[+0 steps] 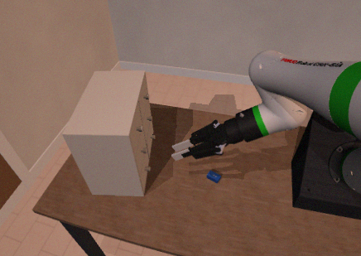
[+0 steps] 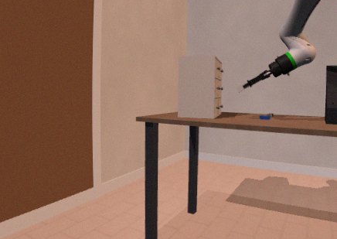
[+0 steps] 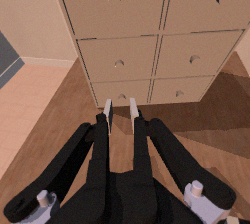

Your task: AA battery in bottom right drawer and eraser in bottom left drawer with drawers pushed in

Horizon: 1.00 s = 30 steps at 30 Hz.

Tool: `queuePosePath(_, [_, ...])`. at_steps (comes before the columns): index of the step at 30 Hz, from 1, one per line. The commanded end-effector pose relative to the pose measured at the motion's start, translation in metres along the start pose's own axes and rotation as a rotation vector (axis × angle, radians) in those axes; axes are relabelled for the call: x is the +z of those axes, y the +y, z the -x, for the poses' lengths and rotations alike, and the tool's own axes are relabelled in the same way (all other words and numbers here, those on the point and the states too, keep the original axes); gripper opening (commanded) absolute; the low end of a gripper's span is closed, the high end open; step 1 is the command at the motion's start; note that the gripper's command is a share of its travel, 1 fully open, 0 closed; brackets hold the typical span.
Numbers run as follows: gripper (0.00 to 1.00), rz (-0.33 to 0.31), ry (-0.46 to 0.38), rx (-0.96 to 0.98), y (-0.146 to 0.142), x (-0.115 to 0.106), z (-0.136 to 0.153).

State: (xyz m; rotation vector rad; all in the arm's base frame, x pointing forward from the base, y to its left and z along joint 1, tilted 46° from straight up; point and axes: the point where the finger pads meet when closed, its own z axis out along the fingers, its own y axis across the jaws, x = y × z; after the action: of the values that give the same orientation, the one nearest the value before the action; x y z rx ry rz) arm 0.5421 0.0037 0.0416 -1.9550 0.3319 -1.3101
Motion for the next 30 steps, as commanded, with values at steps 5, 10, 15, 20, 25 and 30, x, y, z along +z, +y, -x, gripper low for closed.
queuePosePath(5, [0.2, 0.0, 0.0, 0.0, 0.0, 0.008, 0.003])
queuePosePath(10, [0.2, 0.0, 0.0, 0.0, 0.0, 0.026, 0.012])
queuePosePath(15, [0.2, 0.0, 0.0, 0.0, 0.0, 0.04, 0.019])
queuePosePath(20, [0.2, 0.0, 0.0, 0.0, 0.0, 0.067, 0.032])
queuePosePath(25, [0.2, 0.0, 0.0, 0.0, 0.0, 0.089, 0.043])
queuePosePath(30, [0.2, 0.0, 0.0, 0.0, 0.0, 0.1, 0.048])
